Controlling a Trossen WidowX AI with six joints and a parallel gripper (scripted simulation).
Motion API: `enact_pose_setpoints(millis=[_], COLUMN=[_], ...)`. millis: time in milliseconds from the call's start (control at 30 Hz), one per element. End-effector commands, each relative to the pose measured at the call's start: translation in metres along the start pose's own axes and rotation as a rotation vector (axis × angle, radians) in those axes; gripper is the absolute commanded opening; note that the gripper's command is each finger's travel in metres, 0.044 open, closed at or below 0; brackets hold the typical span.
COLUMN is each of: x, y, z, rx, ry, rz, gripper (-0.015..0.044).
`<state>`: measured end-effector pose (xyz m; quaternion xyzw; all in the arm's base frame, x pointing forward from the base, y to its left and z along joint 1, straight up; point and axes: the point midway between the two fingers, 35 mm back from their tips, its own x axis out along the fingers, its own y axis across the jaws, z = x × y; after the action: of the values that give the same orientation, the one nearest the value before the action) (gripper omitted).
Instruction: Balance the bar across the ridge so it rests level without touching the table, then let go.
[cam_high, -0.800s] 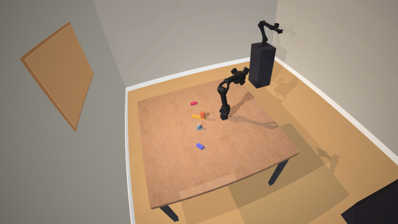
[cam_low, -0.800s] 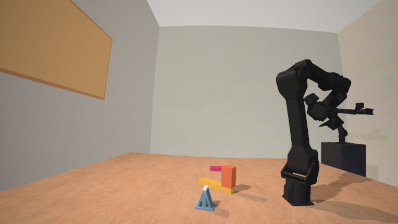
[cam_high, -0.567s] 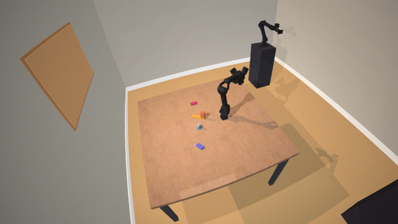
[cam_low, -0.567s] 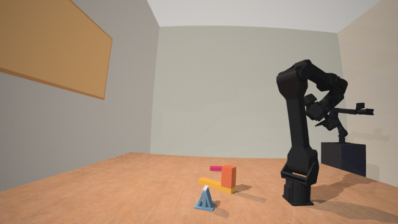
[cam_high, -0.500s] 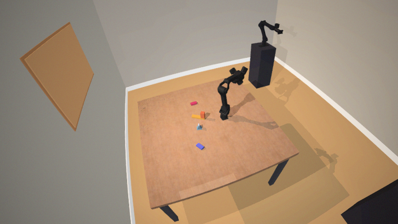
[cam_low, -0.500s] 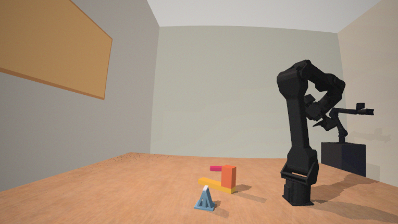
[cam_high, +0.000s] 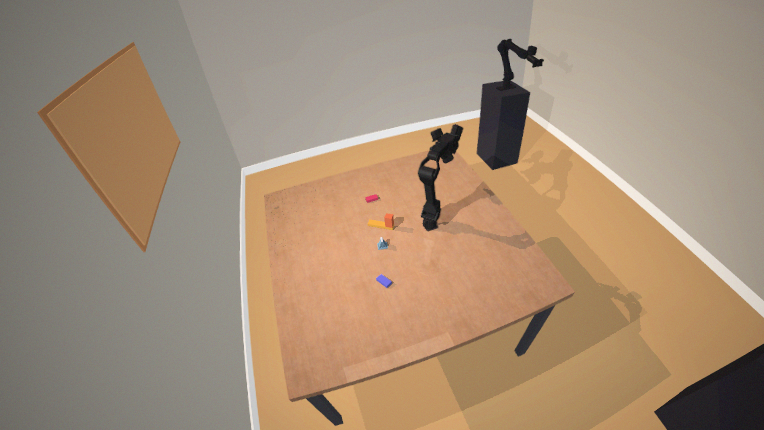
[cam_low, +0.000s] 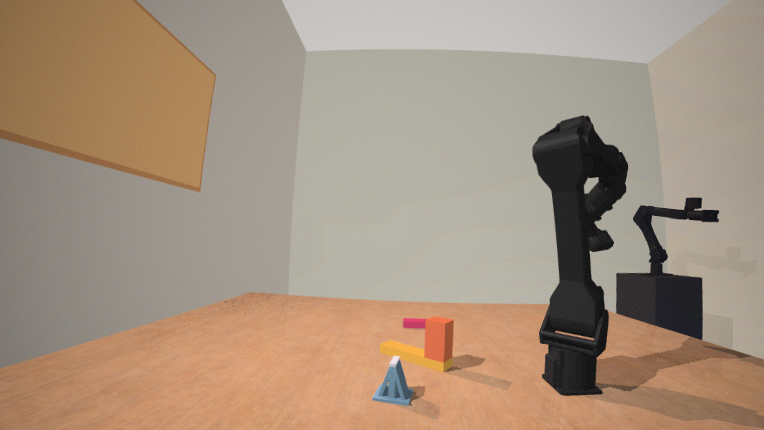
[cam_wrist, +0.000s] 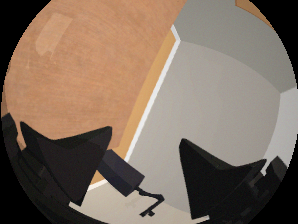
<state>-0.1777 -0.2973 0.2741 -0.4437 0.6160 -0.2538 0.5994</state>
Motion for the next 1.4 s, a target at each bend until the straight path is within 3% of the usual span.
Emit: enact_pose_setpoints(millis=[0, 700, 1367], x=[0.012, 0.056, 0.073], y=[-0.005, -0.022, -0.030], z=[0.015, 0.100, 0.187], rx=[0.068, 0.343, 0.523], ry=[-0.043, -0.238, -0.340], rz=[0.023, 0.187, 0.394], gripper=[0.0315, 0.0315, 0.0315])
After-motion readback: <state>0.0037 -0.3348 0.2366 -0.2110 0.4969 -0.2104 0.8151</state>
